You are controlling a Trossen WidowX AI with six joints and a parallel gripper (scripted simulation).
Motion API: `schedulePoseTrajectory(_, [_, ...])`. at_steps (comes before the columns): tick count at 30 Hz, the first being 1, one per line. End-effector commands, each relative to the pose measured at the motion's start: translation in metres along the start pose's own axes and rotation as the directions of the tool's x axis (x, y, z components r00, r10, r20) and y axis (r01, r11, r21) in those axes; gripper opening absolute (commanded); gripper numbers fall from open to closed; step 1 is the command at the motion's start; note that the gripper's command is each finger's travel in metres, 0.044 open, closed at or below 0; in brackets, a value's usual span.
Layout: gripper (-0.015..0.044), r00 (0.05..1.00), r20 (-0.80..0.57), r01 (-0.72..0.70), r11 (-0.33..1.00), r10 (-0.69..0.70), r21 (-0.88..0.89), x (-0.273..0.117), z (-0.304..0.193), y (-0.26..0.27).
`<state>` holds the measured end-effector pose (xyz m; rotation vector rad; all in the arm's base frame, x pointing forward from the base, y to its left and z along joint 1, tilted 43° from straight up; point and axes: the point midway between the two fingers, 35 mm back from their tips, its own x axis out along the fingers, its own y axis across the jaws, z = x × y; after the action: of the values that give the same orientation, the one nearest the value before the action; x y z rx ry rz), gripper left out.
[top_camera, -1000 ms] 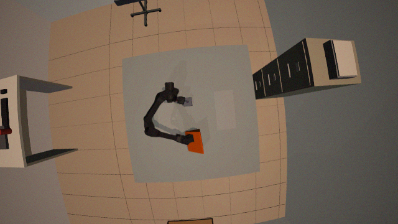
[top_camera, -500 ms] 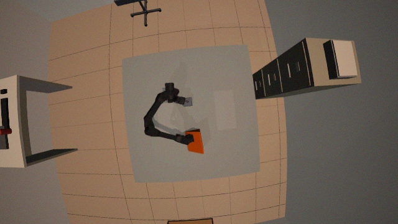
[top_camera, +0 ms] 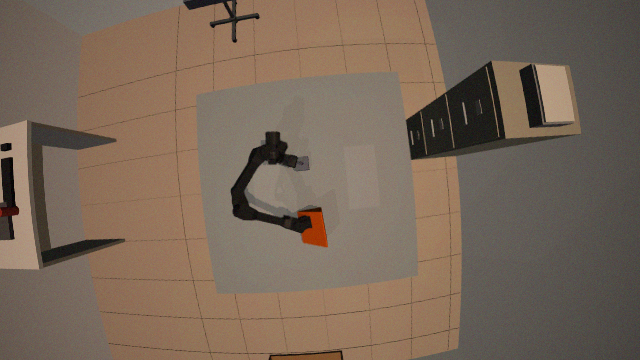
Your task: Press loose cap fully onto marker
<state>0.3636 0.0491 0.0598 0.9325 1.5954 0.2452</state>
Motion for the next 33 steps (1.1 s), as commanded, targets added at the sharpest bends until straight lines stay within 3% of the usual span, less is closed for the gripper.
schedulePoseTrajectory(1, [0.0000,1.000,0.004,0.000,1.000,0.000,-0.004,-0.011,0.001,0.000])
schedulePoseTrajectory(15, [0.0000,1.000,0.005,0.001,1.000,-0.001,-0.003,-0.042,0.000,-0.003])
schedulePoseTrajectory(33, [0.0000,1.000,0.011,0.014,1.000,-0.014,0.000,-0.073,0.010,-0.070])
